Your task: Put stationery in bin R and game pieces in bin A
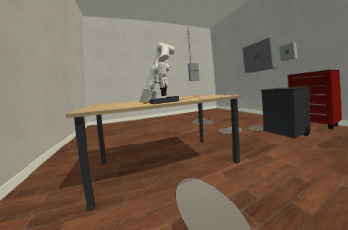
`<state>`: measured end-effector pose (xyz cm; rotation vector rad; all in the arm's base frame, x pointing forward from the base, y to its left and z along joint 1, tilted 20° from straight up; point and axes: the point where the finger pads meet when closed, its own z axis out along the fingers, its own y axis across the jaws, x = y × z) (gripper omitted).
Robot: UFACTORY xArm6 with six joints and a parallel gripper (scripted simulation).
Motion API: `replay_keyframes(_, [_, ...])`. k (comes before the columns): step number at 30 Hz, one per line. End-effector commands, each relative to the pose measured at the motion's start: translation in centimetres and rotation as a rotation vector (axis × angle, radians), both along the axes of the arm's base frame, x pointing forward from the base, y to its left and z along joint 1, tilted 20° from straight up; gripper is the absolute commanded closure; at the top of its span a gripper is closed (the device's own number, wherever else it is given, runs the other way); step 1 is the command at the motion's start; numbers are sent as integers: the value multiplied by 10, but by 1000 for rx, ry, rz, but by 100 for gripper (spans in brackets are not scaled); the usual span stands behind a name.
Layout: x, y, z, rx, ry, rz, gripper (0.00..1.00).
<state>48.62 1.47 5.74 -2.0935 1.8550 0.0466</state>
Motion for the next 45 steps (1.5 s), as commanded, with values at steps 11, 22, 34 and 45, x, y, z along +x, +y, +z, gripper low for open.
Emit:
replay_keyframes(11, [-26,-22,0,35,44,-166,62])
replay_keyframes(22, [-84,-65,-22,97,131,-454,62])
replay_keyframes(34, [-134,-104,-42,134,181,-633,62])
replay_keyframes(45, [-133,-103,-41,134,181,-633,62])
